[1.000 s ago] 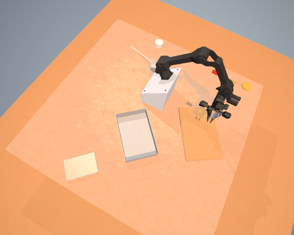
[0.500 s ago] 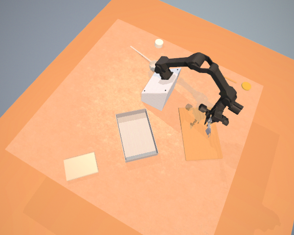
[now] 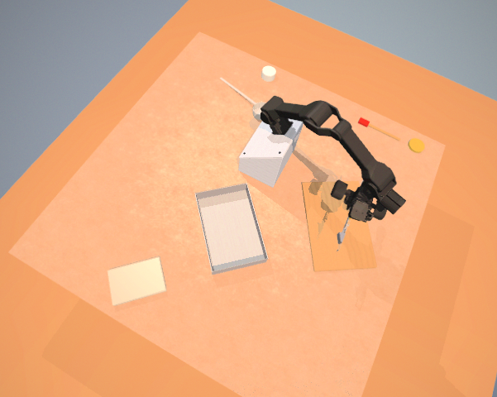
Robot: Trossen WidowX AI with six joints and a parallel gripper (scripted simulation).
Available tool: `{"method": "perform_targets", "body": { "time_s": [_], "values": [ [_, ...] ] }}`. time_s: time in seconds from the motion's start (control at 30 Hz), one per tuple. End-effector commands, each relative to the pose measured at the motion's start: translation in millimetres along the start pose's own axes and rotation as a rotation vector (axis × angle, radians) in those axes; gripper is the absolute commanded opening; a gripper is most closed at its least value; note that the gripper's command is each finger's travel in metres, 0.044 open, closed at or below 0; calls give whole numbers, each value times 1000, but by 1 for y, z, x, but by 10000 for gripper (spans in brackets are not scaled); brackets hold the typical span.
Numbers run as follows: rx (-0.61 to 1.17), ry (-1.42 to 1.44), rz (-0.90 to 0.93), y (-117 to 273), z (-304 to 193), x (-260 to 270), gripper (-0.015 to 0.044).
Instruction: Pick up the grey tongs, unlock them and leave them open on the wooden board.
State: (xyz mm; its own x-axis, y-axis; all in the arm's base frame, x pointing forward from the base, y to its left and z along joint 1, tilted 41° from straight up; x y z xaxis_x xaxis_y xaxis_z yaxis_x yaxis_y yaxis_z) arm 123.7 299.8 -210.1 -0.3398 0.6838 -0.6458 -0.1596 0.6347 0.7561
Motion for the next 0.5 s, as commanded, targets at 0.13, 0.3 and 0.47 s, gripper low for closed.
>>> {"method": "perform_targets", "body": {
  "time_s": [0.13, 0.3, 0.47],
  "values": [
    [56, 7, 45, 9, 3, 0, -150],
    [56, 7, 45, 8, 3, 0, -150],
    [55, 8, 48, 3, 3, 1, -150]
  ]
}}
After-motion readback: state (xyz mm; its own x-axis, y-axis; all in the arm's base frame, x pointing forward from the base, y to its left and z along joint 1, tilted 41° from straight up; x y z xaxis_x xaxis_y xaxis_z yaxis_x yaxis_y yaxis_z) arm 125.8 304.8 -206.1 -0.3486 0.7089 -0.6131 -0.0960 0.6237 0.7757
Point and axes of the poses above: the point midway between the two fingers, 35 mm back from their tips, its own y axis back along the fingers, its own x axis across the jaws, z = x × y, the point moved 2 cm from there along y, back along the fingers, and after that the axes turned 14 degrees about y, right-handed, at the moved point
